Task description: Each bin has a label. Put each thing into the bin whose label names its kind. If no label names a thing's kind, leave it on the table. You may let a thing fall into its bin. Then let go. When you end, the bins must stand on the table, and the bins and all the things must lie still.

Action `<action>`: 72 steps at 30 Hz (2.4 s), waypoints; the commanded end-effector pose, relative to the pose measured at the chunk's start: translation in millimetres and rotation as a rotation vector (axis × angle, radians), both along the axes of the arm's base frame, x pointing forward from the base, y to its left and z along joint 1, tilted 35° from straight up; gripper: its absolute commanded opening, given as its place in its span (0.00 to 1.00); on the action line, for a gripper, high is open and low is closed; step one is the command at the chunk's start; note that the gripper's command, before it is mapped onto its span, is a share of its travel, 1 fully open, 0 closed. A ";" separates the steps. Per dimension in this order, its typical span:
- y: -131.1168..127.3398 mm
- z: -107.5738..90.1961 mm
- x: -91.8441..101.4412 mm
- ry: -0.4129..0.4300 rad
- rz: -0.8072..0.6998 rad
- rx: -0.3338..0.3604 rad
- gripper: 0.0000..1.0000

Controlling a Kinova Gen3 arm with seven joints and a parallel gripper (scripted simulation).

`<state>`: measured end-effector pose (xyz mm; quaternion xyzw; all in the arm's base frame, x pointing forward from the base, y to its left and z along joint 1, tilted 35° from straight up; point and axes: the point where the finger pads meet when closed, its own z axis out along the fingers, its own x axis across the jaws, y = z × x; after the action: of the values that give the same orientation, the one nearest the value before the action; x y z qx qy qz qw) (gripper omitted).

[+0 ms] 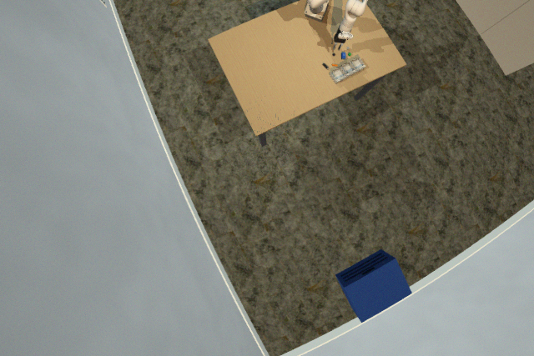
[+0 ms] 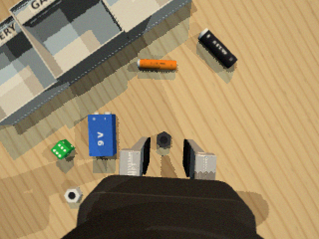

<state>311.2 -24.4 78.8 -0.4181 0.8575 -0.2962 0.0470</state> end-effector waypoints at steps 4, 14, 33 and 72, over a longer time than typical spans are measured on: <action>1.0 0.1 1.3 0.000 0.001 0.000 0.64; 2.0 0.0 2.3 0.000 0.001 0.000 0.64; -18.1 -31.5 17.0 0.001 0.010 -0.001 0.64; -29.3 -57.2 28.7 0.005 0.032 0.000 0.64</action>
<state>340.4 -52.7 21.8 -0.4331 0.8505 -0.2943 0.0500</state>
